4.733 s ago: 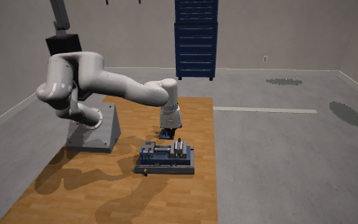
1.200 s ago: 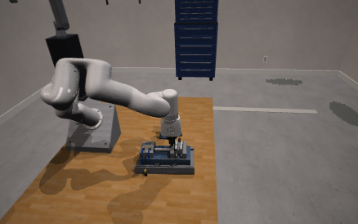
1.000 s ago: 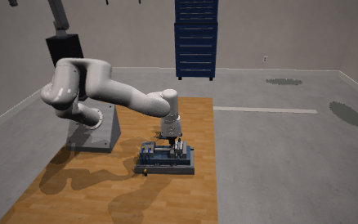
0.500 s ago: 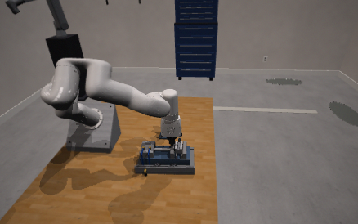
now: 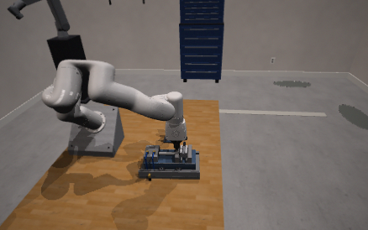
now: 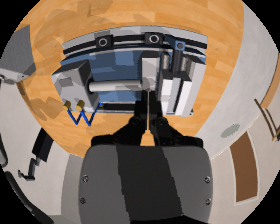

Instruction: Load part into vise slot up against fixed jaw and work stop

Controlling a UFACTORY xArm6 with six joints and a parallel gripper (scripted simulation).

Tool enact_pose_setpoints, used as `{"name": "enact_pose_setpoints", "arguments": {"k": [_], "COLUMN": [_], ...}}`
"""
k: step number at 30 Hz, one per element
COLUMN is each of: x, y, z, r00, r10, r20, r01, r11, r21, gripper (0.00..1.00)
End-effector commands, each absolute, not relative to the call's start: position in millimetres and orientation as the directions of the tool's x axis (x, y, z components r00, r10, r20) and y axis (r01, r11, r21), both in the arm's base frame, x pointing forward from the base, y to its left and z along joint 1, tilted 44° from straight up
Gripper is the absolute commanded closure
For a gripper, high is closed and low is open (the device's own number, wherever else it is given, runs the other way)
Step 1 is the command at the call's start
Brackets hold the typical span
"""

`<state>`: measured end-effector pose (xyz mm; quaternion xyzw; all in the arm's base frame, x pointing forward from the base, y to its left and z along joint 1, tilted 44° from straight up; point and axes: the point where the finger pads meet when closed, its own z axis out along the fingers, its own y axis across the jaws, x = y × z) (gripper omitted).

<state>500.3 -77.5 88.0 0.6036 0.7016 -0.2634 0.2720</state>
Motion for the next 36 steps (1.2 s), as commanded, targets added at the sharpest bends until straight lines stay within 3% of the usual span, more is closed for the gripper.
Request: {"name": "enact_pose_setpoints", "arguments": {"k": [1, 36], "x": [501.5, 502.0], "y": [-77.2, -82.6], "z": [88.6, 83.0], "r00": [-0.122, -0.122], "r10": [0.704, 0.704], "r20": [-0.700, -0.700], "r01": [0.990, 0.990], "r11": [0.134, 0.134], "r21": [-0.038, -0.038], "gripper": [1.00, 1.00]}}
